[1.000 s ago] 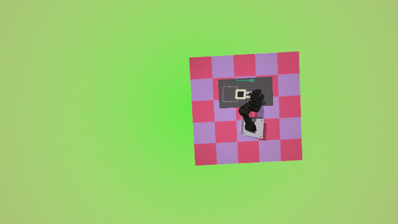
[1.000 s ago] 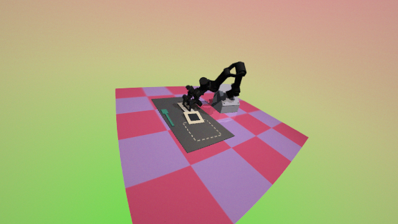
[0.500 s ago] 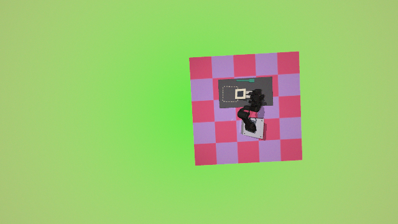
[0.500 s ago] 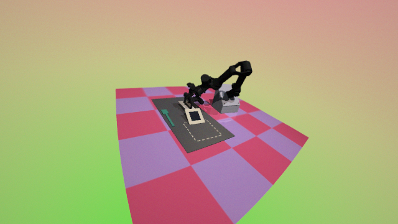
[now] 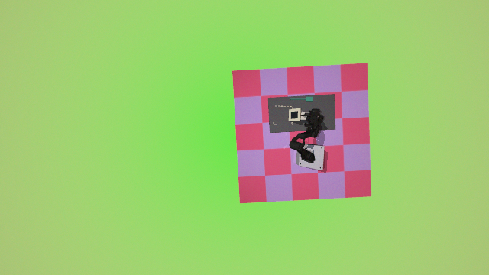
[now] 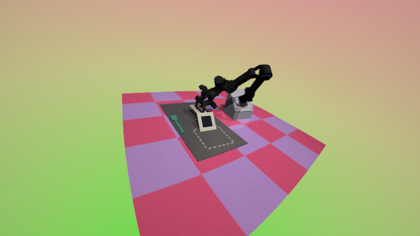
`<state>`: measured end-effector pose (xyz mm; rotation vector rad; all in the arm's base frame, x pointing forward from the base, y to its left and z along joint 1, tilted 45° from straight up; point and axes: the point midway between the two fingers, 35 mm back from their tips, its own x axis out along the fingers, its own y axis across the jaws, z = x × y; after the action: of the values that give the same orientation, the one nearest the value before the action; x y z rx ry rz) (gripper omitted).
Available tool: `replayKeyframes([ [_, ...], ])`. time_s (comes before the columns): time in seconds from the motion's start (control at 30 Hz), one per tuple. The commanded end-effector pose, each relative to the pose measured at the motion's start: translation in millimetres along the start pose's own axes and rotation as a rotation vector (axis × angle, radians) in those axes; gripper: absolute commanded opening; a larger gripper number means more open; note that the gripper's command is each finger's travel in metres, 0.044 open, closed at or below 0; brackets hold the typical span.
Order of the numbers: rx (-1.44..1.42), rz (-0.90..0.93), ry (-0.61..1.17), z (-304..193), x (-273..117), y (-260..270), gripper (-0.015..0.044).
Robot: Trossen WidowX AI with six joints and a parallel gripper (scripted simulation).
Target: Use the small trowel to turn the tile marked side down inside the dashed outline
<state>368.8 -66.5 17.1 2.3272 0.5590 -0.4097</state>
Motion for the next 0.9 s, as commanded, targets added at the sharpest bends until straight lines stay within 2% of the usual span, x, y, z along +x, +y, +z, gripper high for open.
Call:
replayKeyframes([
  [0.0,-0.006,0.012,0.003,-10.1,-3.8,6.8,0.0000],
  [0.87,-0.005,0.012,0.004,-58.0,-6.1,9.5,0.0000],
])
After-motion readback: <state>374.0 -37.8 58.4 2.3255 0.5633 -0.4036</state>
